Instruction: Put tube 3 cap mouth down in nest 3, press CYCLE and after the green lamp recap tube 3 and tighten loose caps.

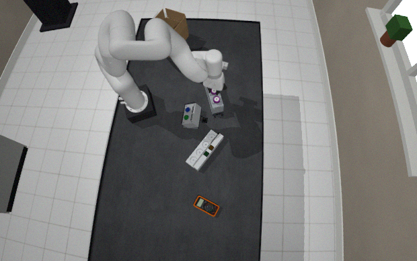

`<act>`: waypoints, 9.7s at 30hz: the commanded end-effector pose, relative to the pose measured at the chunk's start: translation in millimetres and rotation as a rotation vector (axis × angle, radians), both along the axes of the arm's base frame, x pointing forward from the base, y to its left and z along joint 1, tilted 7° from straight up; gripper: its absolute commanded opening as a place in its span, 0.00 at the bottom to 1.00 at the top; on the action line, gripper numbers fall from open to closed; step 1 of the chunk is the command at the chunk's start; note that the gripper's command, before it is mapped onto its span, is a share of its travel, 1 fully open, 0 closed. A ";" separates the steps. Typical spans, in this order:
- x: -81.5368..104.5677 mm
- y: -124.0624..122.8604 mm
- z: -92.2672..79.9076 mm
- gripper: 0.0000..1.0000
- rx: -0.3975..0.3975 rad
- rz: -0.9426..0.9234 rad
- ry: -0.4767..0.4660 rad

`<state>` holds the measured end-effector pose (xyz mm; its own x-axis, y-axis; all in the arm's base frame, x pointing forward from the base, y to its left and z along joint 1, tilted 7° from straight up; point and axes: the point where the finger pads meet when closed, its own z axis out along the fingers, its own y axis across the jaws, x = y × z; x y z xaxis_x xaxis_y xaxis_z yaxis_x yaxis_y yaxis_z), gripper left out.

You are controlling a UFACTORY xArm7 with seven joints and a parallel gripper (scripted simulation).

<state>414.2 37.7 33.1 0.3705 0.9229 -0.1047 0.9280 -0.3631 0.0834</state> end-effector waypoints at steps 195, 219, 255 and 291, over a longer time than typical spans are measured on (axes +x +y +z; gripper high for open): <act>1.4 0.8 2.8 0.00 0.021 -0.196 -0.024; 1.3 0.8 3.4 0.00 -0.015 0.696 0.086; 1.4 0.8 3.6 0.46 -0.035 1.196 0.147; 1.3 0.8 3.5 0.00 0.021 -0.196 -0.024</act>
<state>414.3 38.3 35.5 0.5442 0.8354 -0.0773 0.8382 -0.5376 0.0916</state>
